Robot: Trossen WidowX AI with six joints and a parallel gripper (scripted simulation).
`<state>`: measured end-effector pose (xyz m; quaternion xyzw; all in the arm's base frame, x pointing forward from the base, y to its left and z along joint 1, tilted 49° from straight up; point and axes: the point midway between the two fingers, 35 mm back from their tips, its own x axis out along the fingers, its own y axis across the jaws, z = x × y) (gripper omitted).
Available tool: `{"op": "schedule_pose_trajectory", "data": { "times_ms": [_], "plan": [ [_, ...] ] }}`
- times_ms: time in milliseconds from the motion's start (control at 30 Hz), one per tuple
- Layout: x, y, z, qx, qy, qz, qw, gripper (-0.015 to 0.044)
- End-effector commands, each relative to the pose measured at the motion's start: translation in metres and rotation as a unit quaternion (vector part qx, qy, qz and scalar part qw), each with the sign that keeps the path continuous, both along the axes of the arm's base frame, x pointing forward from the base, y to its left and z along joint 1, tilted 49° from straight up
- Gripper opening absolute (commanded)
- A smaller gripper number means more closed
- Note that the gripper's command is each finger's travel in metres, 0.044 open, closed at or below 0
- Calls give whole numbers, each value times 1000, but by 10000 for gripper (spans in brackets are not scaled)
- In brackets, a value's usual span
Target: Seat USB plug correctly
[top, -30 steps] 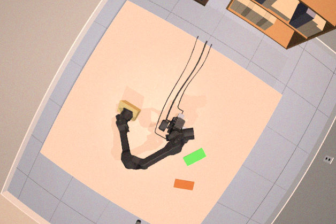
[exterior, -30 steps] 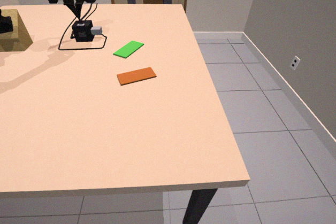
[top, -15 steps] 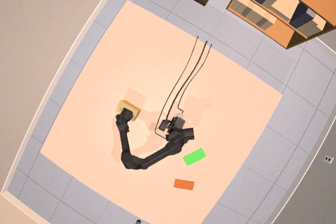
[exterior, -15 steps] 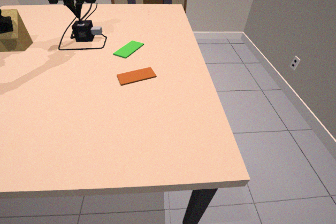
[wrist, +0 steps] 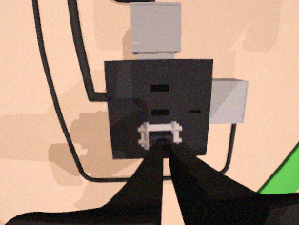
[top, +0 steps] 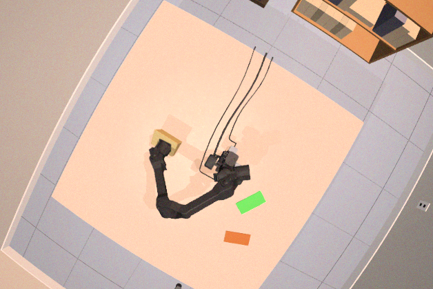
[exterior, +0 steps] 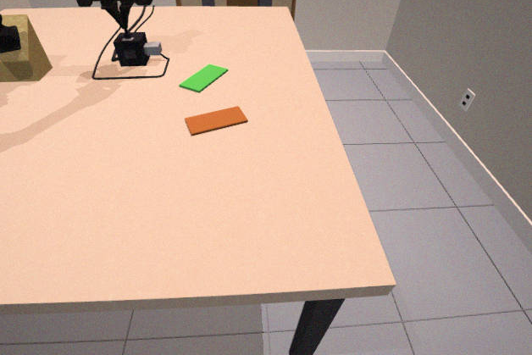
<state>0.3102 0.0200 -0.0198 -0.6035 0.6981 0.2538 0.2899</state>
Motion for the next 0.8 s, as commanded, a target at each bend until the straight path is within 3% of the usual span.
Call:
{"op": "schedule_pose_trajectory", "data": {
  "times_ms": [0, 767],
  "plan": [
    [0, -1, -1, -2, 1, 1, 1000, 0],
    [0, -3, -2, -2, 1, 1, 1000, 0]
  ]
}}
